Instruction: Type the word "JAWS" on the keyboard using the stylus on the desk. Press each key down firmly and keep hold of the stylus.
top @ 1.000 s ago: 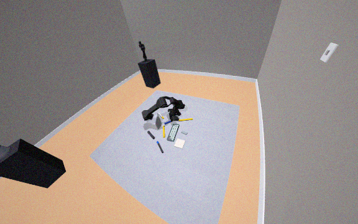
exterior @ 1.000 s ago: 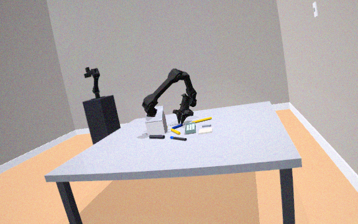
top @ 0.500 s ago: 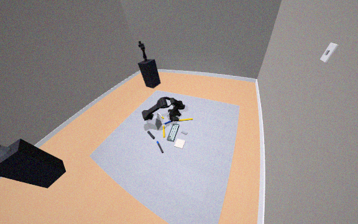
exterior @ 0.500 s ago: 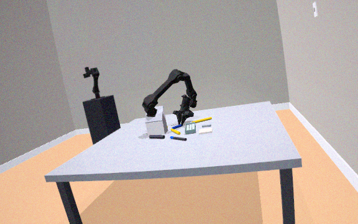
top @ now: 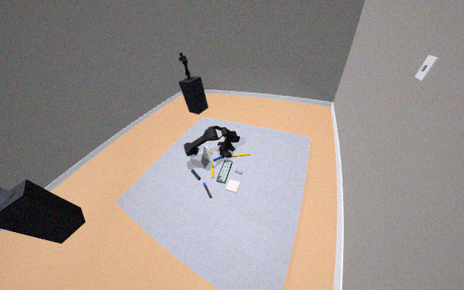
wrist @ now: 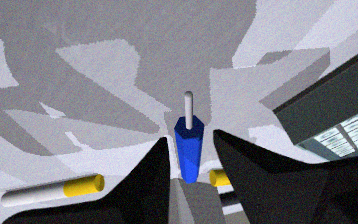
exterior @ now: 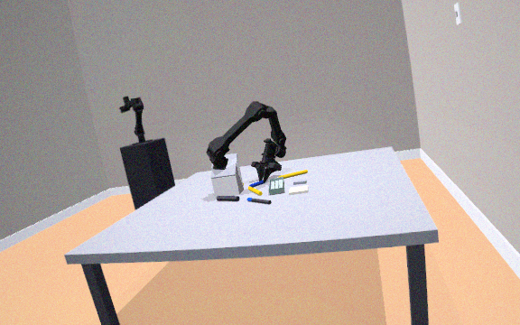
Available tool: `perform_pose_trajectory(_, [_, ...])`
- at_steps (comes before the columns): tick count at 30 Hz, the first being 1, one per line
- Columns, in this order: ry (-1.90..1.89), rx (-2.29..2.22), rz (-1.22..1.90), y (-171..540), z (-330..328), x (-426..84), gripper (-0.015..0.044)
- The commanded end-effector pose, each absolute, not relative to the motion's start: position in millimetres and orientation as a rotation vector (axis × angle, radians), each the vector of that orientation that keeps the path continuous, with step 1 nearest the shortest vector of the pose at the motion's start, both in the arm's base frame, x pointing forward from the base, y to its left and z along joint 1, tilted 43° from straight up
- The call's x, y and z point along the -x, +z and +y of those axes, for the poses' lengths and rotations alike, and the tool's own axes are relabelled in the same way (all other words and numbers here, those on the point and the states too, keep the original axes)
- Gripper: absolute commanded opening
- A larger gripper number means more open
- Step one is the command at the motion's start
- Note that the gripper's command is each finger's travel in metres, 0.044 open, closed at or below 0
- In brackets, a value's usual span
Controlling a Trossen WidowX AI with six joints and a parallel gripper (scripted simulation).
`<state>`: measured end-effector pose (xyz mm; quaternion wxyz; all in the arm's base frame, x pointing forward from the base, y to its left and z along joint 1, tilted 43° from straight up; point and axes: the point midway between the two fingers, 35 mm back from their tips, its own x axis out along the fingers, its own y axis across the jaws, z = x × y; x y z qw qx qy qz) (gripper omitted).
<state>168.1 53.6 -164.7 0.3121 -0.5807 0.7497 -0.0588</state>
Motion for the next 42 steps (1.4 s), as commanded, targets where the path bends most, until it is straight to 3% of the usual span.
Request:
perform_pose_trajectory(1, [-0.154, 1.542, 1.980, -166.2, 51.7, -167.3, 0.0150])
perform_pose_trajectory(4, [-0.154, 1.542, 1.980, -166.2, 51.7, -167.3, 0.0150])
perform_pose_trajectory(9, [-0.155, 1.533, 1.979, -165.0, 53.2, -167.9, 0.0019])
perform_pose_trajectory(12, [-0.155, 1.533, 1.979, -165.0, 53.2, -167.9, 0.0000])
perform_pose_trajectory(30, [-0.141, 1.544, 1.978, -131.1, 84.6, -159.9, 0.0000])
perform_pose_trajectory(42, [0.305, 1.870, 1.886, -141.9, 89.3, -146.1, 0.0000])
